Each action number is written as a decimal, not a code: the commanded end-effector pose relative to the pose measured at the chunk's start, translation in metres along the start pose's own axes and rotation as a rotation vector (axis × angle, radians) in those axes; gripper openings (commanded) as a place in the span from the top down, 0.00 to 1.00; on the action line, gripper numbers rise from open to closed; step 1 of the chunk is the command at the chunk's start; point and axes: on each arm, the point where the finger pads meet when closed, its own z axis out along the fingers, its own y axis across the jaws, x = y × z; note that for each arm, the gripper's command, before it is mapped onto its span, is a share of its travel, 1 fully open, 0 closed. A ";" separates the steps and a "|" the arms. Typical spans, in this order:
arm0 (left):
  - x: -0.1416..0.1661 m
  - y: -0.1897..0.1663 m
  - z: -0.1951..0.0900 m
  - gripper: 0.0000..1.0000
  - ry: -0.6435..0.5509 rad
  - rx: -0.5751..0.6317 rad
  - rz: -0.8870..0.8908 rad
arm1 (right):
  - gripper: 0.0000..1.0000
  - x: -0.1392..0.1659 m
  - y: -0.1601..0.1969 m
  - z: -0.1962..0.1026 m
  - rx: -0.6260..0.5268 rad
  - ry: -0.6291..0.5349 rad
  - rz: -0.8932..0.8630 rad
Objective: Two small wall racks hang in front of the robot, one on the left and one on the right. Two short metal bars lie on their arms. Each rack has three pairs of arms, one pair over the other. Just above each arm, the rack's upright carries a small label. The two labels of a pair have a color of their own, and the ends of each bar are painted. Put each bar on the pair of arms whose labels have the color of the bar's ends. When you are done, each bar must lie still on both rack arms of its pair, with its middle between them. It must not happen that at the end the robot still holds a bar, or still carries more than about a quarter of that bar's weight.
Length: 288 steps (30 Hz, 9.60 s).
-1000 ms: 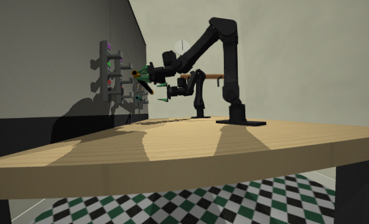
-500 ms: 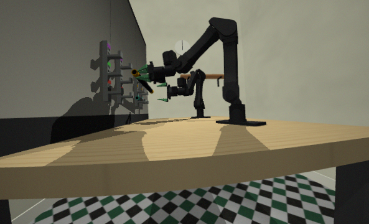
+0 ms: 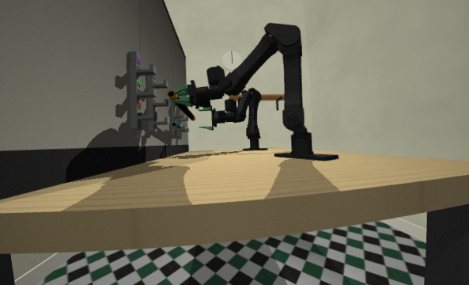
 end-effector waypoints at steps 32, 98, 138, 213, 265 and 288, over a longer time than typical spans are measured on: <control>0.002 0.029 -0.003 1.00 0.005 -0.109 -0.110 | 0.00 -0.004 -0.015 0.043 0.028 -0.001 0.026; 0.004 0.036 -0.006 1.00 0.005 -0.108 -0.110 | 0.00 0.000 -0.024 0.074 0.028 -0.001 0.026; 0.003 0.060 -0.004 1.00 0.005 -0.108 -0.109 | 0.00 0.003 -0.026 0.068 0.028 -0.001 0.026; 0.001 0.032 -0.007 1.00 0.005 -0.109 -0.111 | 1.00 0.004 -0.015 0.065 0.026 -0.001 0.025; 0.001 -0.003 -0.001 0.53 0.004 -0.109 -0.112 | 1.00 0.004 -0.011 0.065 0.027 -0.001 0.027; 0.001 -0.003 -0.001 0.06 0.005 -0.109 -0.112 | 1.00 0.004 -0.005 0.065 0.027 -0.001 0.027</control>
